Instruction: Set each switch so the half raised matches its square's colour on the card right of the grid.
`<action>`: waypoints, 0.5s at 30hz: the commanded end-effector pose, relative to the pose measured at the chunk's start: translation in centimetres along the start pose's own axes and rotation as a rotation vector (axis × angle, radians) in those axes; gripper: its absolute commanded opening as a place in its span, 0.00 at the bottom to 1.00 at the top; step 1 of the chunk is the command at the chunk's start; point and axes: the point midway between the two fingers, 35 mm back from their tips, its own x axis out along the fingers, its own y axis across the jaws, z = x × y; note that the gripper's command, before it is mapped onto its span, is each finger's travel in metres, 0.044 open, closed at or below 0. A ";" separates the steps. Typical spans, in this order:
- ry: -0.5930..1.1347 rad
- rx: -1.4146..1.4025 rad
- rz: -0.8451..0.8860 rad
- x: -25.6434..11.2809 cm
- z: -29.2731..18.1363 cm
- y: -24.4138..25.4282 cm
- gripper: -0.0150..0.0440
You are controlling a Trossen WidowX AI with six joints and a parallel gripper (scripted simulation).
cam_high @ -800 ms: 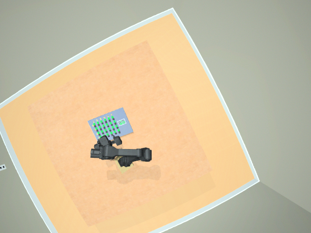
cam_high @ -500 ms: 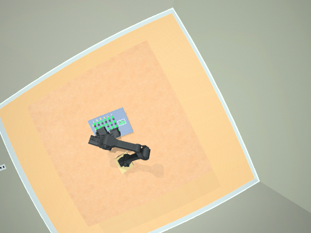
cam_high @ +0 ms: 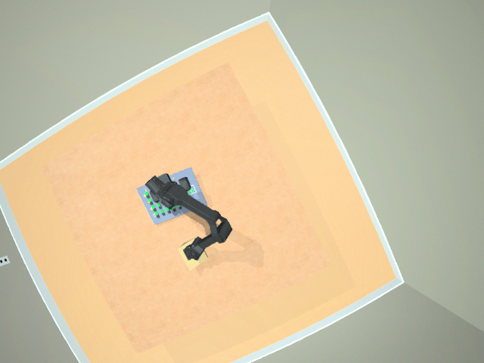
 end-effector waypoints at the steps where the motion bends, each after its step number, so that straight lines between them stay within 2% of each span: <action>1: 0.034 -0.017 -0.006 2.3 -0.4 0.0 0.25; 15: 0.034 -0.016 -0.007 3.5 -0.4 0.0 0.25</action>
